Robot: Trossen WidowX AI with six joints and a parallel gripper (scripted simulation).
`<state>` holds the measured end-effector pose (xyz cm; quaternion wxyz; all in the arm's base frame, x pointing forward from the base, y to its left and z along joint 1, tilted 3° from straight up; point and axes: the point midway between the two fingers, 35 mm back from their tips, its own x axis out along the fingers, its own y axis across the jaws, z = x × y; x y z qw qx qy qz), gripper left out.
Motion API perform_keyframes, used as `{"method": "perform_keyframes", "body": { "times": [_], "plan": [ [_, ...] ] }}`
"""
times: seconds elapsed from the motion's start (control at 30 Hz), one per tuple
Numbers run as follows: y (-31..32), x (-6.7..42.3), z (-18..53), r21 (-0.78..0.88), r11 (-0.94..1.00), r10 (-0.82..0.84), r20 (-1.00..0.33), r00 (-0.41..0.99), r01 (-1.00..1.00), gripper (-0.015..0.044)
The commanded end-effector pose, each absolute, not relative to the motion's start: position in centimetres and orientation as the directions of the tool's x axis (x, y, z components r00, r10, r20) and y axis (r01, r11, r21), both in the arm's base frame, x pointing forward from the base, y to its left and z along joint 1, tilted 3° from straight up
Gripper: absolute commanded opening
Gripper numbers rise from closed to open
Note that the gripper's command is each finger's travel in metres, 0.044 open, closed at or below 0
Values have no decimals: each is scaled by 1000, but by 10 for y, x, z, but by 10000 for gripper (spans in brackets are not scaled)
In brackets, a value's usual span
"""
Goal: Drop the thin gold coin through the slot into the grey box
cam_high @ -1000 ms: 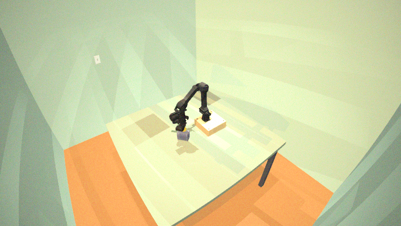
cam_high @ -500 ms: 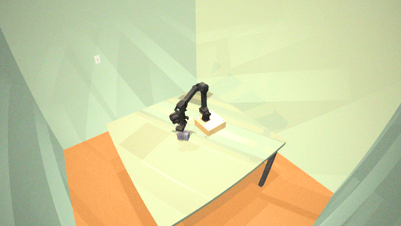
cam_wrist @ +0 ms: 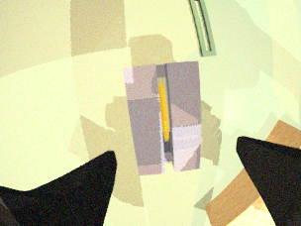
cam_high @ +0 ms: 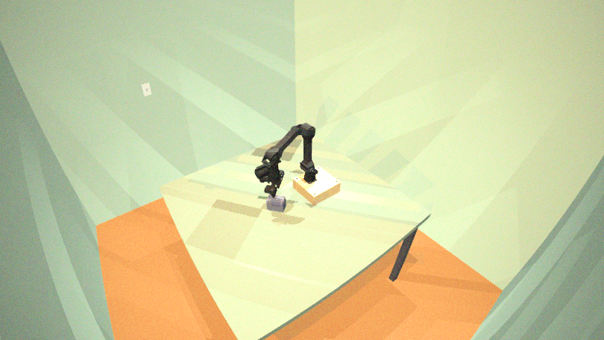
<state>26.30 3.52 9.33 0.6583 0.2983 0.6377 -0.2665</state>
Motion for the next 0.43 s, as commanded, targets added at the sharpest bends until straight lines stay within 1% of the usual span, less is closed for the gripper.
{"method": "perform_keyframes", "body": {
  "times": [0.0, 0.4],
  "plan": [
    [34, 260, 124, 64, 681, 31, -998, 58, 729, 440],
    [34, 260, 127, 64, 681, 31, -998, 58, 729, 440]
  ]
}}
